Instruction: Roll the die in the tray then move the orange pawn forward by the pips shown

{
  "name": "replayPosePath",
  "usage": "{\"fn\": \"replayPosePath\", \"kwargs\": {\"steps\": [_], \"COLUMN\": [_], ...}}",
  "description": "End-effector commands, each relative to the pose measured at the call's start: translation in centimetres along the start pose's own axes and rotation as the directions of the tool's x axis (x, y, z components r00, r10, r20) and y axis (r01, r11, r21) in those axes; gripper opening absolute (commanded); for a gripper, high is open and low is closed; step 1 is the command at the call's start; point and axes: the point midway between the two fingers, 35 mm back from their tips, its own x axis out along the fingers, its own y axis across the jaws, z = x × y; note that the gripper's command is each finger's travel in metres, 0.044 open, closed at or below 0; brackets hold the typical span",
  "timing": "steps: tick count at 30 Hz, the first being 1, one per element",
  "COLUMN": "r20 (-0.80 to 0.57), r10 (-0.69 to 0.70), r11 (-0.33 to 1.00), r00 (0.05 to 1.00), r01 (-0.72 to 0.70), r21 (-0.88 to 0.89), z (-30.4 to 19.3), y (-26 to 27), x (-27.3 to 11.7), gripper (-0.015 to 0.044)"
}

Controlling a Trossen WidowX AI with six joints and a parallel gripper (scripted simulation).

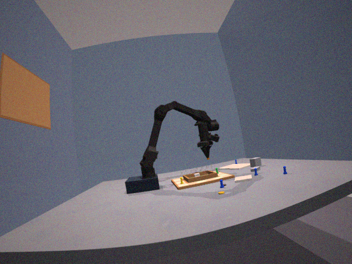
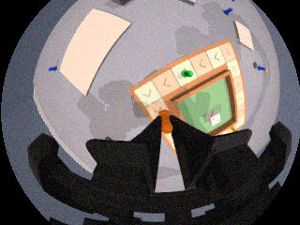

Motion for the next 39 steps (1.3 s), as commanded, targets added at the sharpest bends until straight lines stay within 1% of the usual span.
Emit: {"fn": "replayPosePath", "kwargs": {"steps": [1,9,13,19,35,39], "r20": [-0.002,-0.003,-0.003,-0.003,-0.003,-0.001], "r10": [0.002,0.002,0.002,0.002,0.002,0.002], "r11": [1.0,1.0,1.0,1.0,1.0,1.0], "r00": [1.0,1.0,1.0,1.0,1.0,1.0], "r01": [-0.002,-0.002,-0.002,-0.002,-0.002,-0.002], "r21": [0.004,0.005,0.005,0.005,0.005,0.002], "z": [-0.9,-3.0,-3.0,-3.1,-3.1,-3.0], "y": [0.3,0.7,0.7,0.7,0.7,0.7], "x": [1.1,3.5,4.2,7.0,8.7,8.4], "gripper": [0.0,0.0,0.0,0.0,0.0,0.0105]}}
